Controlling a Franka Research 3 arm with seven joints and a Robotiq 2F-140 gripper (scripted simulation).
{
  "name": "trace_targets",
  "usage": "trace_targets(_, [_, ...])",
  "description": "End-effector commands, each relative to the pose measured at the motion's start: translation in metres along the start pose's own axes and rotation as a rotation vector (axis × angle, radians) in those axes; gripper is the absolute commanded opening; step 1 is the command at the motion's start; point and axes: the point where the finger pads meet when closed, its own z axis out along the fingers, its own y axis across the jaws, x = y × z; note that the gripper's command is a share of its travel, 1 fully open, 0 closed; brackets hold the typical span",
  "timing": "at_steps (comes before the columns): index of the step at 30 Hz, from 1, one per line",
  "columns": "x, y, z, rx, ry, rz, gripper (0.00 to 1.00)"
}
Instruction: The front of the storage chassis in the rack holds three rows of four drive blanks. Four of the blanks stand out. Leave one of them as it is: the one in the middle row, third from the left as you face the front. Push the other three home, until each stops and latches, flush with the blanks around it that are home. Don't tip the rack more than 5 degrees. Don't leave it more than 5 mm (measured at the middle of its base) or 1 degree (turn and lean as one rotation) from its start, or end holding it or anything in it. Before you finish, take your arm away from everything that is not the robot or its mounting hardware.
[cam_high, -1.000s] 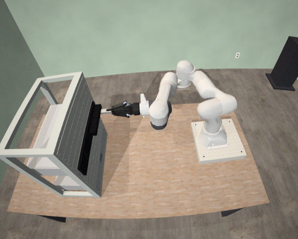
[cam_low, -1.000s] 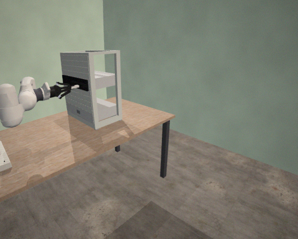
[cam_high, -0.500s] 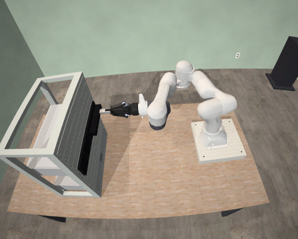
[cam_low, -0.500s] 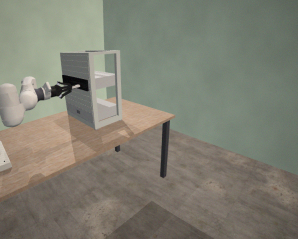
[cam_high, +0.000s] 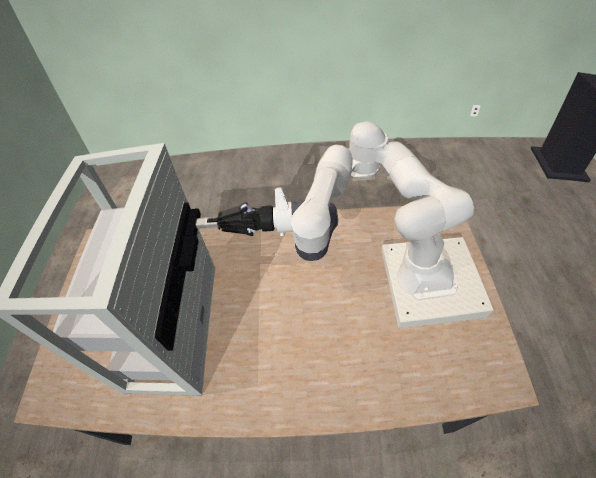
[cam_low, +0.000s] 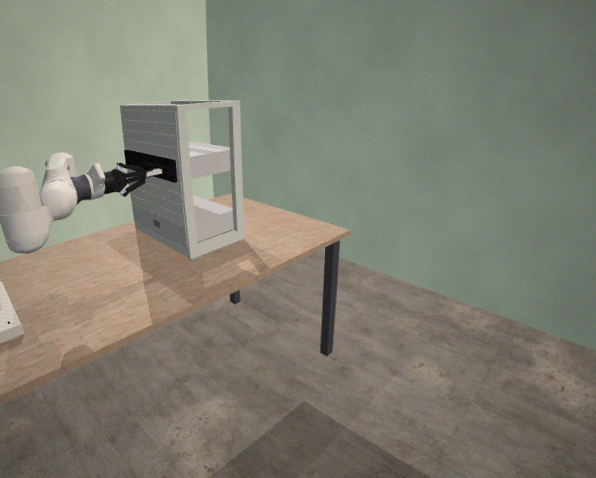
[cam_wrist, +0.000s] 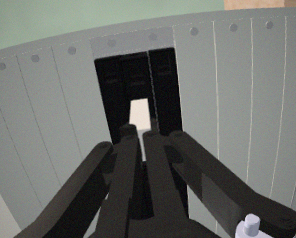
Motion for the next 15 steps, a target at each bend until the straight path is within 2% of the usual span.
trace_targets(1, [-0.0012,0.0013,0.0023,-0.002,-0.005,0.002,0.00])
trace_targets(15, [-0.0013,0.0022,0.0110,-0.002,-0.005,0.002,0.00])
